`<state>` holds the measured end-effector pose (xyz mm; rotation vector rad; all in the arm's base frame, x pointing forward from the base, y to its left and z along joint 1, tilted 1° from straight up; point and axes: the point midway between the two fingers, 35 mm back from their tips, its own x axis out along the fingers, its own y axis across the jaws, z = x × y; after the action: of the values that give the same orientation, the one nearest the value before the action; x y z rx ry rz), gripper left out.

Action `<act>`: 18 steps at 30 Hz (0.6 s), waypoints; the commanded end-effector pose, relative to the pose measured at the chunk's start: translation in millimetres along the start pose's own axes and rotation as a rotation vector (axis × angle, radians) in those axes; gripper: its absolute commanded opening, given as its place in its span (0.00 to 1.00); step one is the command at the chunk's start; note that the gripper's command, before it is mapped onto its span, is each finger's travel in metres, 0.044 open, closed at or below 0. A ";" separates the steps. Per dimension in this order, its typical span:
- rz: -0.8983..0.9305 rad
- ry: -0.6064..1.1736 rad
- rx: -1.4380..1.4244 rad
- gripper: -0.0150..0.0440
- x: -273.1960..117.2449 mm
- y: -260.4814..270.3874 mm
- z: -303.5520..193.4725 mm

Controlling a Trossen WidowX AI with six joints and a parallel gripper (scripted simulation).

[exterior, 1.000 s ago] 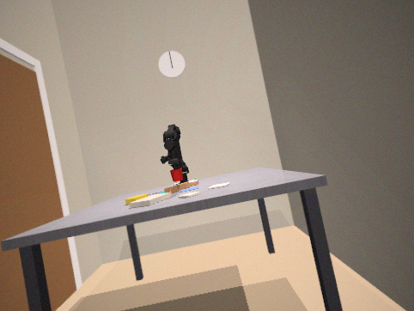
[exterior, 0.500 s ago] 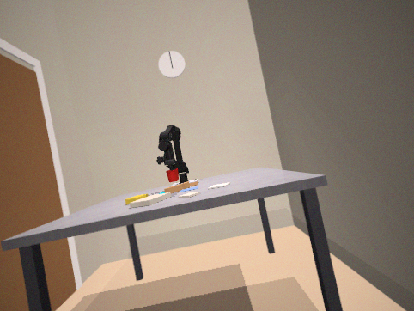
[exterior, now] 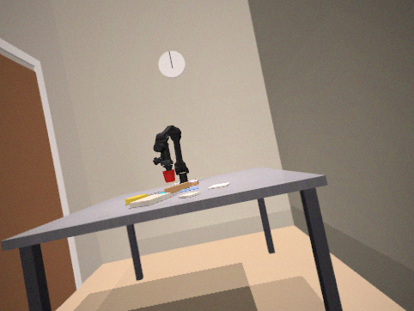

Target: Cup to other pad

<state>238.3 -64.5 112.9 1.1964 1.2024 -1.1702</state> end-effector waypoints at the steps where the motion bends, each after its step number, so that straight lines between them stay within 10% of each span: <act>1: 0.000 0.005 -0.003 0.25 -0.5 -5.6 4.2; 18: -0.002 0.002 -0.003 0.25 -1.2 -25.1 26.6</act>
<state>217.4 -91.0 113.6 1.1942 1.2023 -1.1740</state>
